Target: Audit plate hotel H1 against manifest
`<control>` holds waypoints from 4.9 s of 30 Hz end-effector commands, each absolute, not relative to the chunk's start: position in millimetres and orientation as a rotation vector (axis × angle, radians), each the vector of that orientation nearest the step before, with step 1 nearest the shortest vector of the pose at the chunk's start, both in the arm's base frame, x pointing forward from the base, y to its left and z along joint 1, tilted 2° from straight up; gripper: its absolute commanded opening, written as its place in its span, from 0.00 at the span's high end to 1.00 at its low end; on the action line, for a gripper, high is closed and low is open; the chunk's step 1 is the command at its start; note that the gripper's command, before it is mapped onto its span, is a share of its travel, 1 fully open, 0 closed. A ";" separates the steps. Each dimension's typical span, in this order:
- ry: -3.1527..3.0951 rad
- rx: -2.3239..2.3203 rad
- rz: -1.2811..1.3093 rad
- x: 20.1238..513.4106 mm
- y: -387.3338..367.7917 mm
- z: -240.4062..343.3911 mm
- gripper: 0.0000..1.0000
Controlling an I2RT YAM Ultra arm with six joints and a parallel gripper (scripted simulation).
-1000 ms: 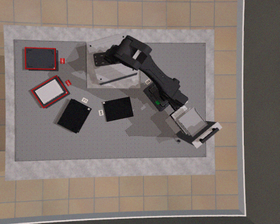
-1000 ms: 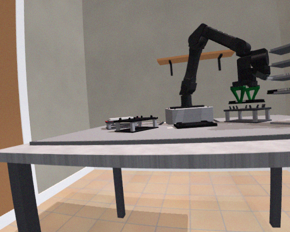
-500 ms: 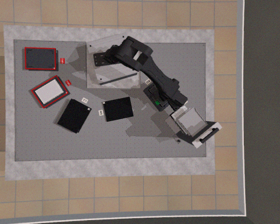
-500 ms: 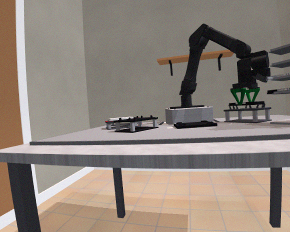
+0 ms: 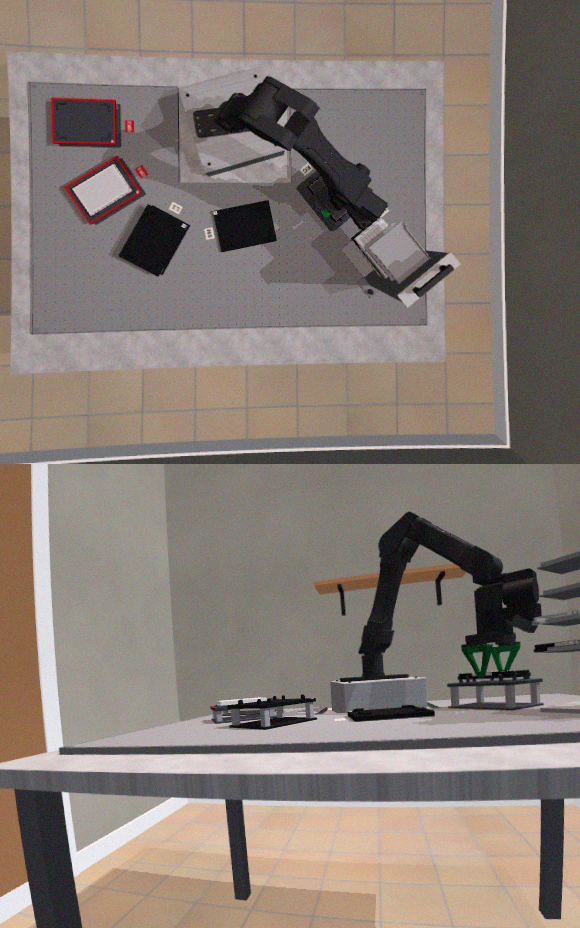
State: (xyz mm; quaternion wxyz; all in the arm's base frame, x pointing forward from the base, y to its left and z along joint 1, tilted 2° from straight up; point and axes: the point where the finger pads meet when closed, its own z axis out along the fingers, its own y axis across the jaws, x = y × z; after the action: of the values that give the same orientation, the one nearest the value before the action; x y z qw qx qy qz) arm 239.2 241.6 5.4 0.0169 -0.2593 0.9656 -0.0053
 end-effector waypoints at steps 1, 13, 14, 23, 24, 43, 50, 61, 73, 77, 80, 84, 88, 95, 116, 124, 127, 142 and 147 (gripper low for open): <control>2.983 -0.802 0.001 242.8 244.9 7.7 0.14; 2.983 -0.802 0.001 243.1 245.0 2.7 0.00; 2.983 -0.802 0.001 243.1 245.0 2.7 0.00; 2.983 -0.802 0.001 243.1 245.0 2.7 0.00; 2.983 -0.802 0.001 243.1 245.0 2.7 0.00; 2.983 -0.802 0.001 240.5 244.4 56.0 0.00; 2.983 -0.802 0.001 239.7 244.1 71.6 0.00; 2.983 -0.802 0.001 237.1 242.3 82.2 0.00; 2.983 -0.802 0.001 235.9 242.0 108.9 0.00; 2.983 -0.802 0.001 235.4 241.9 119.5 0.00; 2.983 -0.802 0.001 235.0 241.9 127.5 0.00; 2.983 -0.802 0.001 234.7 241.8 132.8 0.00; 2.983 -0.802 0.001 234.2 241.7 143.5 0.00; 2.983 -0.802 0.001 233.3 241.5 162.1 0.00; 2.983 -0.802 -0.001 248.1 215.7 179.7 0.00; 2.983 -0.802 -0.002 262.0 192.9 180.1 0.00; 2.983 -0.802 -0.002 267.2 184.4 180.2 0.00; 2.779 -0.750 0.077 282.2 143.6 180.7 0.00; 2.700 -0.730 0.105 287.9 127.9 180.9 0.00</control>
State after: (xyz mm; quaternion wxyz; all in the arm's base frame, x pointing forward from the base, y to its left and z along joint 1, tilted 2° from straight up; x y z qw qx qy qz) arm 272.9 125.2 166.6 0.1141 -0.2428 0.9631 0.0237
